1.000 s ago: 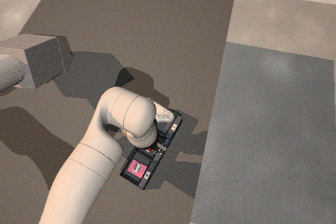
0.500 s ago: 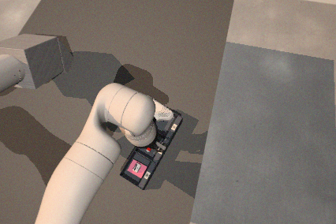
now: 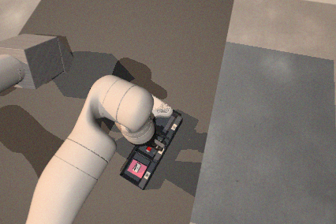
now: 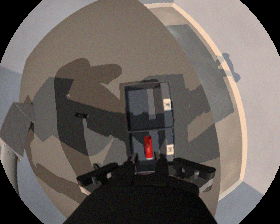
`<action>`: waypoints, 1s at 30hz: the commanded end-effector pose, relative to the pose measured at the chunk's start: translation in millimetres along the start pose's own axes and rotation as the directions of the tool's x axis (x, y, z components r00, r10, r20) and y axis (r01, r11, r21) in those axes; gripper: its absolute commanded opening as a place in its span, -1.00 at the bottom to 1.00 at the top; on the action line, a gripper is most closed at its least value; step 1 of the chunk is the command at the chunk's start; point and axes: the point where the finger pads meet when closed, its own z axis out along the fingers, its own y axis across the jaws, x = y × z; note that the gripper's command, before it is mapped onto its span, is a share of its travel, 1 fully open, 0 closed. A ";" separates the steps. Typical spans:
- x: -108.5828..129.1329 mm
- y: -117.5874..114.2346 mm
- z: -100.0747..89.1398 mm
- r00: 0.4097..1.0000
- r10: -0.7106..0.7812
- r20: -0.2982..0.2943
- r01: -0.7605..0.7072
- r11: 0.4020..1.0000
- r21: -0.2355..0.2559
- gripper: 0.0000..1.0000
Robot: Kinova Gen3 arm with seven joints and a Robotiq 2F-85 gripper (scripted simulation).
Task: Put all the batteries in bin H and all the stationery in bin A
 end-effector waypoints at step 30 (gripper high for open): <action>76.2 -135.6 -11.9 0.583 -0.812 0.007 0.812 0.583 -0.012 -0.52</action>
